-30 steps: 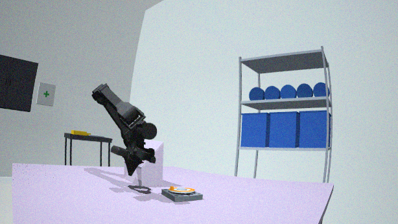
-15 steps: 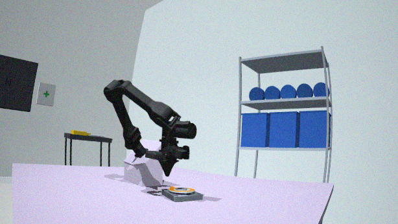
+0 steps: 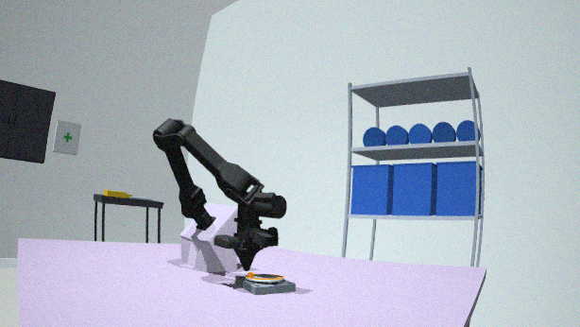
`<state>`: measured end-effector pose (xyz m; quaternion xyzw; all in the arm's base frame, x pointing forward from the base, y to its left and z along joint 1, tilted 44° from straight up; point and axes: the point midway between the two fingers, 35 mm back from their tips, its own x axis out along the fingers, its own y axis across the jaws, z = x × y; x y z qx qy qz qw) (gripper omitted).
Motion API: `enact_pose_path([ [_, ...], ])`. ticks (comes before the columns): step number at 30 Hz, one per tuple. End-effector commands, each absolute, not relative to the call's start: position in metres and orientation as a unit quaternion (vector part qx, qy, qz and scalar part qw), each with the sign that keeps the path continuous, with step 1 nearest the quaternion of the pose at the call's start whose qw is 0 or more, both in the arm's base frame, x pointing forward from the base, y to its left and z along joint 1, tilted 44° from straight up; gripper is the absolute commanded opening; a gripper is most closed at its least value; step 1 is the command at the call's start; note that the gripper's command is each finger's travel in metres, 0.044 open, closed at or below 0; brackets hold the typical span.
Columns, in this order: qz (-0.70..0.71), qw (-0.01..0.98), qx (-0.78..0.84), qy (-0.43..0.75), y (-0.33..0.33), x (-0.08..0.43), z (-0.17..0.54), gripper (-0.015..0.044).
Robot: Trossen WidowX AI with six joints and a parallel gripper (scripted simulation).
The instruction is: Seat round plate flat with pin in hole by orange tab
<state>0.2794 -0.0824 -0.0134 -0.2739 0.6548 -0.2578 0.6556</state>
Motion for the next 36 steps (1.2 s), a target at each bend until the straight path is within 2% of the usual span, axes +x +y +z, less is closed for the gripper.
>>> enact_pose_path([
  [1, -0.257, 0.655, -0.277, 0.654, -0.088, 0.279, -0.019, 0.0],
  [36, -0.257, 0.656, -0.277, 0.653, -0.094, 0.304, -0.014, 0.0],
])
